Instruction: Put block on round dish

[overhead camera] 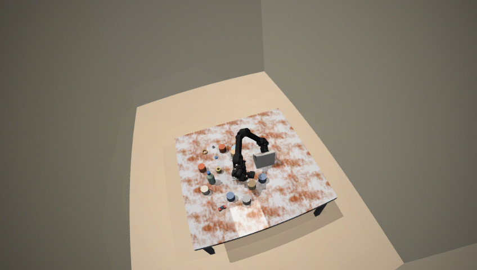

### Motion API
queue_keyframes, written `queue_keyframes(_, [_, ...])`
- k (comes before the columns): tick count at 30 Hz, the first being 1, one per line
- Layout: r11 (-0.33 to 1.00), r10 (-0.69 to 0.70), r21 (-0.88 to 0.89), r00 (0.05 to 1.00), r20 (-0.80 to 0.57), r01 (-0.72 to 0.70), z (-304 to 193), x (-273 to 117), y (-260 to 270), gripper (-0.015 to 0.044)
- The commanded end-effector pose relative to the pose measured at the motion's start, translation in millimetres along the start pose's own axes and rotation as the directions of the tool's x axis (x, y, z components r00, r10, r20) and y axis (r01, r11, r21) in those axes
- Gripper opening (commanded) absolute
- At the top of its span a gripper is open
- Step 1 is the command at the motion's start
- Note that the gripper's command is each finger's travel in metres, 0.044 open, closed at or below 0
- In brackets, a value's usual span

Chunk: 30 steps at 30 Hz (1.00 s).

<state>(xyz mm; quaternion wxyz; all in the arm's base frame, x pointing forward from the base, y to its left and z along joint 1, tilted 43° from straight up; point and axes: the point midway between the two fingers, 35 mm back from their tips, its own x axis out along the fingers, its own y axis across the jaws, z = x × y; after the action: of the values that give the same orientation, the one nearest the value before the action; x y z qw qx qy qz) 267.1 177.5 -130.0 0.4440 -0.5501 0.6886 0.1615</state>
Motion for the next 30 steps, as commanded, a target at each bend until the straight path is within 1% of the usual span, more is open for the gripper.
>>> queue_keyframes(1, [0.989,-0.017,0.147,1.0,0.022,0.013,-13.0,-15.9,-43.2,0.026])
queue_keyframes(7, [0.976,-0.029,0.214,0.997,-0.065,0.043,-44.7,-29.6,-75.4,0.026])
queue_keyframes(12, [0.975,-0.03,0.216,0.997,-0.069,0.044,-45.9,-30.0,-76.5,0.026])
queue_keyframes(16, [0.975,-0.03,0.217,0.997,-0.069,0.044,-46.9,-16.2,-77.0,0.026])
queue_keyframes(30, [0.975,-0.031,0.217,0.997,-0.069,0.045,-47.8,0.4,-77.9,0.026])
